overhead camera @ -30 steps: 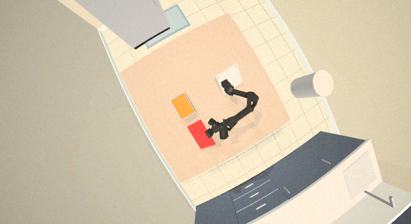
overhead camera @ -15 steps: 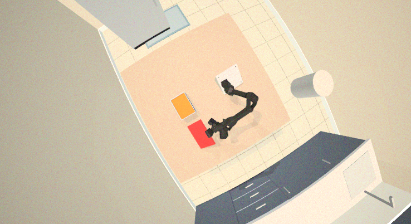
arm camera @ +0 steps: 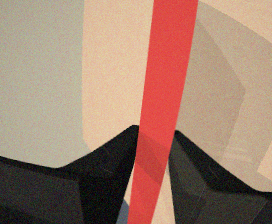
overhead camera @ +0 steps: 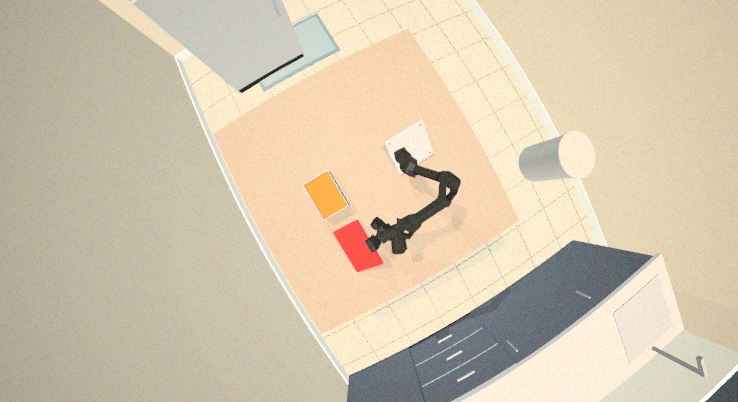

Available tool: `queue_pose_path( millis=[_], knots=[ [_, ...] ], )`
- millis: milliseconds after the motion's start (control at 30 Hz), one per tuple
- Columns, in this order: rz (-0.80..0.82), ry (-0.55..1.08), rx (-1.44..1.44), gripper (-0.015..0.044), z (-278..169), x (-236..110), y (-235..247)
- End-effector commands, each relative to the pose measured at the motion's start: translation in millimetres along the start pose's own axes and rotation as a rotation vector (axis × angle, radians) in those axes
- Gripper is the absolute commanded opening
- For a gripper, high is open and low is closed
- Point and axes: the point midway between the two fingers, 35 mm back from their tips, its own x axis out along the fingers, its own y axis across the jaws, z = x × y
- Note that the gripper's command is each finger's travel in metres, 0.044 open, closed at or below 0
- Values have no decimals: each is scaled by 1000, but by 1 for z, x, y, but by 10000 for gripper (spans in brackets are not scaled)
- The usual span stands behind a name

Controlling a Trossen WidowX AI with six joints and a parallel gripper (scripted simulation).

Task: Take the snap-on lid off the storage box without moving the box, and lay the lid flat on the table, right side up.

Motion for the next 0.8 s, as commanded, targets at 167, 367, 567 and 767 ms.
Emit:
queue_pose_path(
  millis=[167, 367, 567, 767],
  knots=[
    [-9, -5, 2, 0, 2, 6, -9],
    [-9, -5, 2, 0, 2, 9, -13],
    [-9, -5, 3, 0, 2, 12, -17],
    [-9, -5, 3, 0, 2, 15, -20]
  ],
)
